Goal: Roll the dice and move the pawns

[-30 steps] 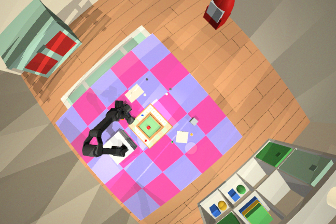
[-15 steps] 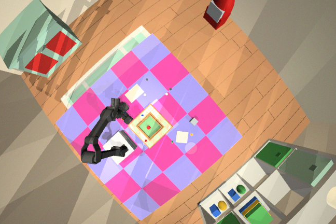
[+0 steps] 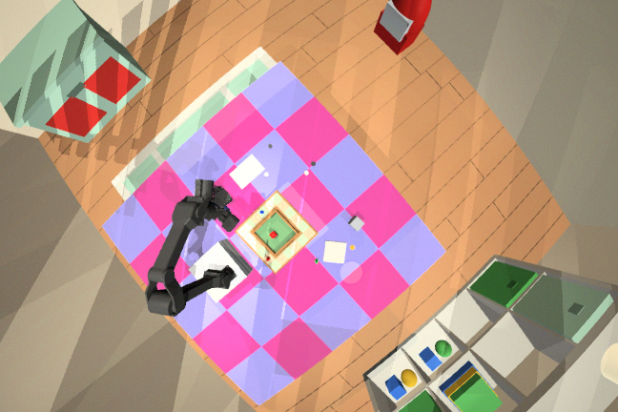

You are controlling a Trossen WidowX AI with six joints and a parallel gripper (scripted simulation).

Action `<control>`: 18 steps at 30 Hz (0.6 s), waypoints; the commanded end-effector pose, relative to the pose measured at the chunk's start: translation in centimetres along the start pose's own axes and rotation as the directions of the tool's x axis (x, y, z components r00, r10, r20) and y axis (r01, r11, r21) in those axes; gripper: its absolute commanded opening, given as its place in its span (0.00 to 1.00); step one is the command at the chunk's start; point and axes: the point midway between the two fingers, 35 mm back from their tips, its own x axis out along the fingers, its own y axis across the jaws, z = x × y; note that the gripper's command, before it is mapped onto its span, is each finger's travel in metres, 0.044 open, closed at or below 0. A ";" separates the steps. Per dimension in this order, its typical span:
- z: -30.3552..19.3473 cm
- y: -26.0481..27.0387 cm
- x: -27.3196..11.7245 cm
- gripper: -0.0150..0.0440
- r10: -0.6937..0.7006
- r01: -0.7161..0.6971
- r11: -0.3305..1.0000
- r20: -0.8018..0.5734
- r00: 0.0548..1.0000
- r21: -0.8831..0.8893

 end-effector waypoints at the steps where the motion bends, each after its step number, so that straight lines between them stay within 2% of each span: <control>1: 1.1 -1.1 0.1 0.25 -0.001 0.001 1.000 0.002 1.000 0.015; 18: 5.8 -8.6 1.6 0.25 -0.014 0.014 0.996 0.006 1.000 0.084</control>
